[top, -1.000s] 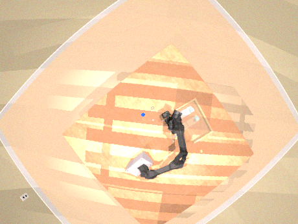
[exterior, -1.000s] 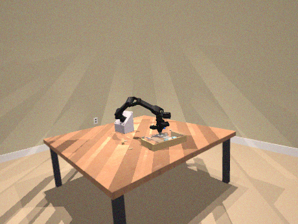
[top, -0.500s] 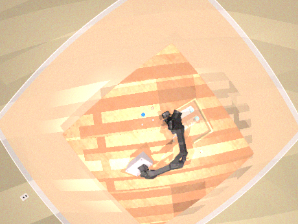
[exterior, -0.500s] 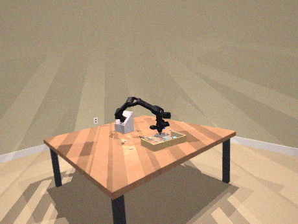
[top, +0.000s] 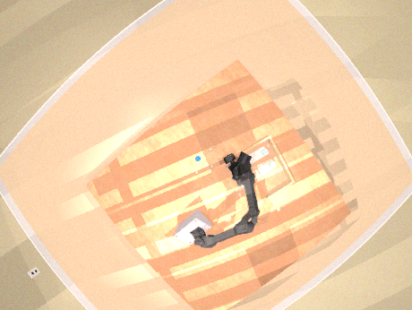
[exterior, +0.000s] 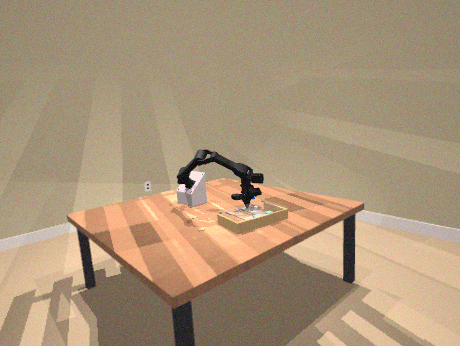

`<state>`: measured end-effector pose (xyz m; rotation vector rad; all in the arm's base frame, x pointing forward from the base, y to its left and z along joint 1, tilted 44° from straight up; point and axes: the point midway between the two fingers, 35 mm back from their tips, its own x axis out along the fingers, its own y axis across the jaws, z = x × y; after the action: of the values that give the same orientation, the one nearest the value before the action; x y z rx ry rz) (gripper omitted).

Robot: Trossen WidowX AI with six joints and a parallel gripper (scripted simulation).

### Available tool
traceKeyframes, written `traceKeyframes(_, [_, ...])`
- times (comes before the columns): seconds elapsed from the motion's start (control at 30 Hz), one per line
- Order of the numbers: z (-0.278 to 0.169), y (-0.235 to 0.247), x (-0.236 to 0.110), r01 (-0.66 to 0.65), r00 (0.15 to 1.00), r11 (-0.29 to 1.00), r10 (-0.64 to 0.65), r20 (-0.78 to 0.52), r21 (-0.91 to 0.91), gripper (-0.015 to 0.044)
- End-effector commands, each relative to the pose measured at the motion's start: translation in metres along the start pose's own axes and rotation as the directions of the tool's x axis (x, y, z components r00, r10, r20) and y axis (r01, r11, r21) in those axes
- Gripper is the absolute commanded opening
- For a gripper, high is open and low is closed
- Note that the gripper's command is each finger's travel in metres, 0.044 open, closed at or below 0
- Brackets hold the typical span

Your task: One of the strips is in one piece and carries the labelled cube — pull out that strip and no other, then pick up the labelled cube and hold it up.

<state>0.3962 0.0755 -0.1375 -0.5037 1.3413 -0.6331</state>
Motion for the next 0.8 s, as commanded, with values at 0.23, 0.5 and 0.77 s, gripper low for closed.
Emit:
traceKeyframes(0.23, [0.001,0.0,0.004,0.003,1.0,1.0,-0.003,0.001,0.0,0.0])
traceKeyframes(0.5, [0.0,0.0,0.004,0.003,1.0,1.0,-0.003,0.001,0.0,0.0])
traceKeyframes(0.77, [-0.012,0.0,0.005,0.003,1.0,1.0,-0.003,0.001,-0.001,0.0])
